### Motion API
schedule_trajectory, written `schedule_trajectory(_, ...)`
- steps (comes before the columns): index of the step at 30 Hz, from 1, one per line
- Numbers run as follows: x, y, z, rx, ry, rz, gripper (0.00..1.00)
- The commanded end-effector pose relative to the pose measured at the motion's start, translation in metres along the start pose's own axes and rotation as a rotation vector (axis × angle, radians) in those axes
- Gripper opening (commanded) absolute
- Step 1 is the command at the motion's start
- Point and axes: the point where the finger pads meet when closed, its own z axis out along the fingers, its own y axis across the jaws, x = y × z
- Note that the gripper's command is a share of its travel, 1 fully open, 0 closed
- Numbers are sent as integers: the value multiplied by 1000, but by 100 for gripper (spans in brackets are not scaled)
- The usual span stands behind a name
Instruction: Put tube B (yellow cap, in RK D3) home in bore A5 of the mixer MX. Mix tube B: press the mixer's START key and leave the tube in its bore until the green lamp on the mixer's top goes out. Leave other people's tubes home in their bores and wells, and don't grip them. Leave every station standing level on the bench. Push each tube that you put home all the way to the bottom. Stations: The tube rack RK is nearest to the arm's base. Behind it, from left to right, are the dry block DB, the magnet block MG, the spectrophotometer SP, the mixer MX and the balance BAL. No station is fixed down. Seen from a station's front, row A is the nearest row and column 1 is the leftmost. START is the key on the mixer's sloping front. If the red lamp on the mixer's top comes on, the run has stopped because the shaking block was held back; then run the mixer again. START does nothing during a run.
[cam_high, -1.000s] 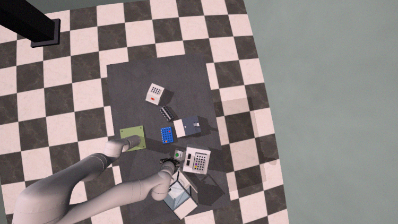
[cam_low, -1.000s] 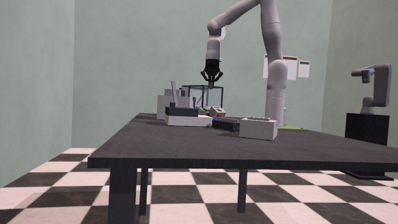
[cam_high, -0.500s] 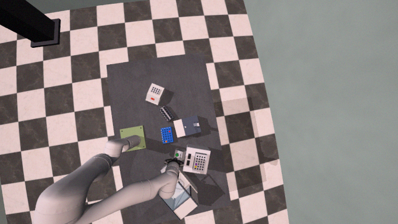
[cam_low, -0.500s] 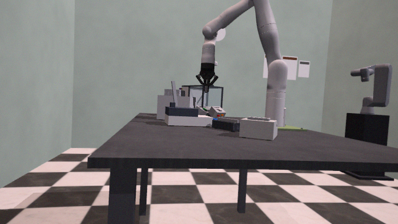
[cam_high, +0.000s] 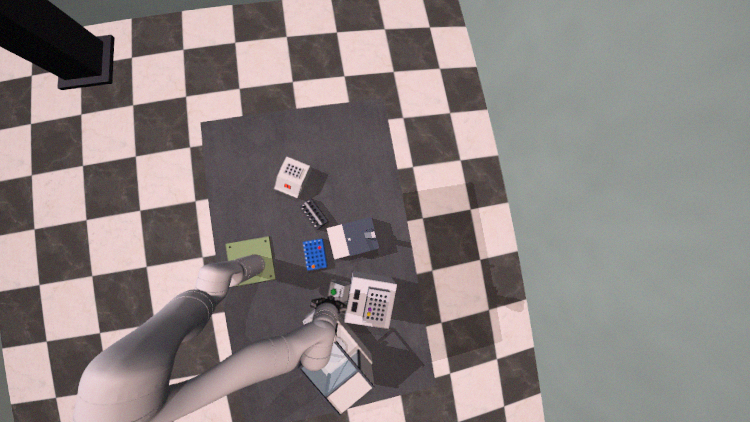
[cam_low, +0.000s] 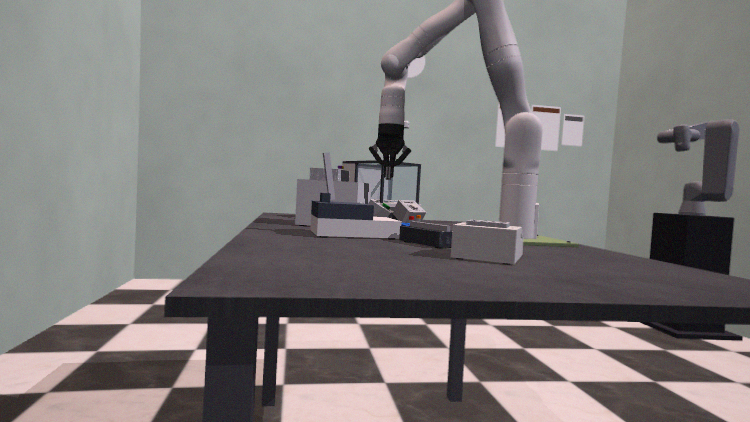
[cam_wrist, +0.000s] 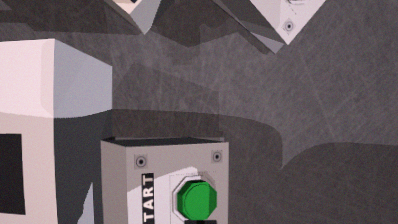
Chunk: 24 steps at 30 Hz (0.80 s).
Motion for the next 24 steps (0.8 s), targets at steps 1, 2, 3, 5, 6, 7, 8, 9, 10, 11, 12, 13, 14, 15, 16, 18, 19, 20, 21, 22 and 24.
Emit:
schedule_trajectory(1, 0, 0, 3, 2, 0, 0, 10)
schedule_trajectory(2, 0, 0, 4, 2, 0, 0, 10)
schedule_trajectory(3, 0, 0, 5, 2, 0, 0, 10)
schedule_trajectory(5, 0, 0, 8, 2, 0, 0, 10)
schedule_trajectory(6, 0, 0, 9, 2, 0, 0, 10)
schedule_trajectory(7, 0, 0, 11, 2, 0, 0, 10)
schedule_trajectory(8, 0, 0, 12, 2, 0, 0, 10)
schedule_trajectory(9, 0, 0, 13, 2, 0, 0, 10)
schedule_trajectory(10, 0, 0, 15, 2, 0, 0, 10)
schedule_trajectory(11, 0, 0, 16, 2, 0, 0, 10)
schedule_trajectory(12, 0, 0, 17, 2, 0, 0, 10)
schedule_trajectory(13, 0, 0, 17, 2, 0, 0, 10)
schedule_trajectory(14, 0, 0, 17, 2, 0, 0, 10)
schedule_trajectory(15, 0, 0, 19, 2, 0, 0, 10)
schedule_trajectory(16, 0, 0, 20, 2, 0, 0, 10)
schedule_trajectory(18, 0, 0, 23, 2, 0, 0, 10)
schedule_trajectory(19, 0, 0, 24, 2, 0, 0, 10)
schedule_trajectory(20, 0, 0, 25, 2, 0, 0, 10)
schedule_trajectory(21, 0, 0, 27, 2, 0, 0, 10)
schedule_trajectory(22, 0, 0, 28, 2, 0, 0, 10)
schedule_trajectory(24, 0, 0, 31, 2, 0, 0, 10)
